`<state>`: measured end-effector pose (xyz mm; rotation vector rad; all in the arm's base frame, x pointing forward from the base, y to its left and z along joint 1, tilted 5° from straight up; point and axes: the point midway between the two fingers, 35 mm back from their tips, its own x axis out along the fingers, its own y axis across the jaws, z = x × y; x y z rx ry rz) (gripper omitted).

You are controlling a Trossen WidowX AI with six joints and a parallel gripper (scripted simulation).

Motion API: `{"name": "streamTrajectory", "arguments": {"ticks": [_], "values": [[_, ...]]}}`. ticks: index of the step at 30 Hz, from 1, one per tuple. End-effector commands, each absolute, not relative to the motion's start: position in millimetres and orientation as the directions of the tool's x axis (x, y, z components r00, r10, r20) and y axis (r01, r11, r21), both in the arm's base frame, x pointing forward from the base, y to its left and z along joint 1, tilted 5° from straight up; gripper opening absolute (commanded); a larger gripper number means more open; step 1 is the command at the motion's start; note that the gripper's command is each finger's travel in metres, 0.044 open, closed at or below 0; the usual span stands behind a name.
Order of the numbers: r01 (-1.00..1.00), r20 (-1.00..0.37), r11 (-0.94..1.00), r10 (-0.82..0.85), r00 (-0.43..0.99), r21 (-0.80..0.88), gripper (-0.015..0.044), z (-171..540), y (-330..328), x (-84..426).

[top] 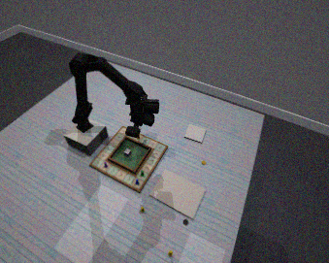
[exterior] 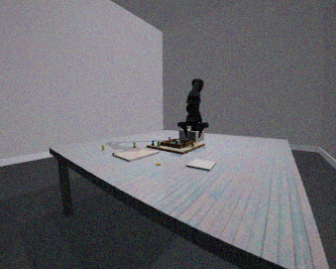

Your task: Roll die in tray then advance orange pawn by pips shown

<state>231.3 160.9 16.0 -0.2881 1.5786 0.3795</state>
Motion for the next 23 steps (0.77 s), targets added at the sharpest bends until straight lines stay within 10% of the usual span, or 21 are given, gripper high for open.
{"name": "streamTrajectory", "arguments": {"ticks": [1, 23], "values": [[-0.412, -0.998, 0.909, 0.053, -0.046, 0.067, 0.044, 27, 160, 231], [-0.208, -0.998, 0.977, 0.042, -0.047, 0.051, 0.044, 97, 45, 184]]}}
